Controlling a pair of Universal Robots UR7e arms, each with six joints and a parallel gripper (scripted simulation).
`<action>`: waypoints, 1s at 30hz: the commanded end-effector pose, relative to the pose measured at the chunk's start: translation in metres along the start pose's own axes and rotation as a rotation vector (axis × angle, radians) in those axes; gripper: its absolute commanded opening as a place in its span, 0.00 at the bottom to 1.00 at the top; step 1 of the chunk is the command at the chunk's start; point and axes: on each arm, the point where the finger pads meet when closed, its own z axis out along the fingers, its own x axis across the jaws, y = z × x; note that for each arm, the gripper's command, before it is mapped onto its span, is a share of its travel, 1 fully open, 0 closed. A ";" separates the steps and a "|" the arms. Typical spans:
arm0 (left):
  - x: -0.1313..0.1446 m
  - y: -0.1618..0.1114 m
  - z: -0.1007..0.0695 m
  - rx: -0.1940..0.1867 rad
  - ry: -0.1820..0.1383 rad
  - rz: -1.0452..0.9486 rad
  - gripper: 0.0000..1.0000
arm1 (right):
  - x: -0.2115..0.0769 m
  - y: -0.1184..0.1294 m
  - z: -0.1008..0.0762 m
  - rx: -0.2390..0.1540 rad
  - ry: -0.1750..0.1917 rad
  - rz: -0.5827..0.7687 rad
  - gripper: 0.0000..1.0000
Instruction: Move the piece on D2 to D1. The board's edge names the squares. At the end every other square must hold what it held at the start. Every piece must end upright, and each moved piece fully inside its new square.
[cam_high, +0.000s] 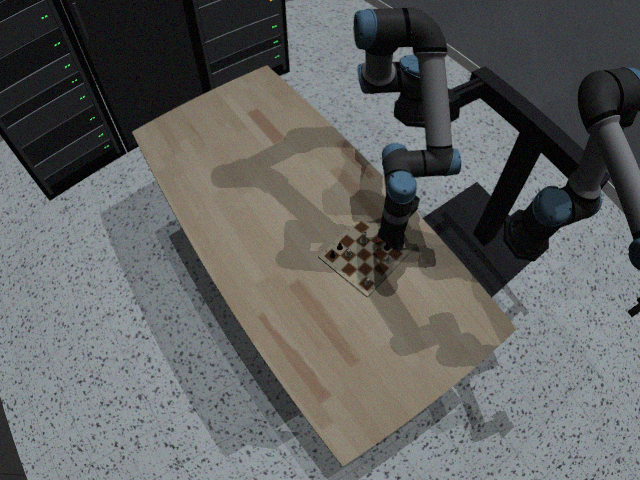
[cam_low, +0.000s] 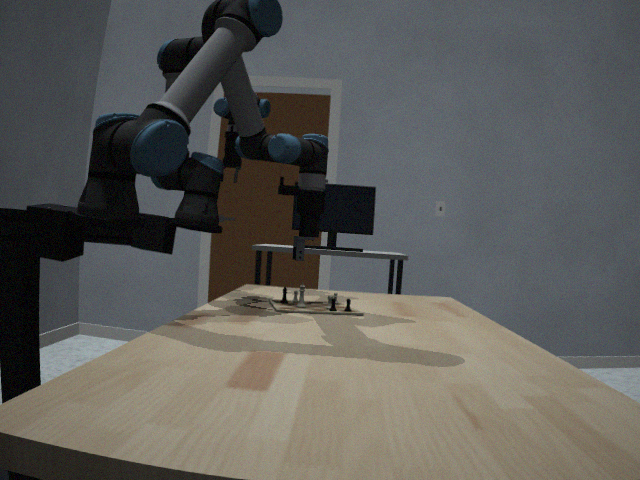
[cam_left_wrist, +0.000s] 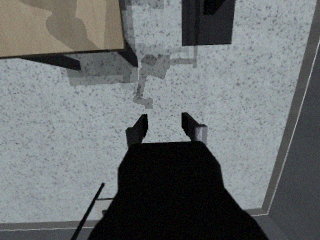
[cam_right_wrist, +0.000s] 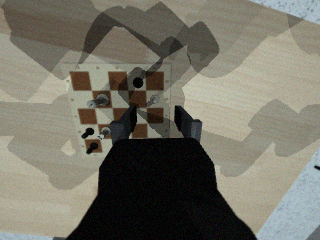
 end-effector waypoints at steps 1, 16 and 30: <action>0.000 0.000 0.000 -0.001 0.000 0.000 1.00 | 0.000 0.000 -0.021 -0.001 0.001 0.000 1.00; 0.000 0.000 0.000 -0.001 0.000 0.000 1.00 | 0.000 0.000 -0.062 -0.001 0.001 0.000 1.00; 0.000 0.000 0.000 -0.001 0.000 0.000 1.00 | 0.000 0.000 -0.062 -0.001 0.001 0.000 1.00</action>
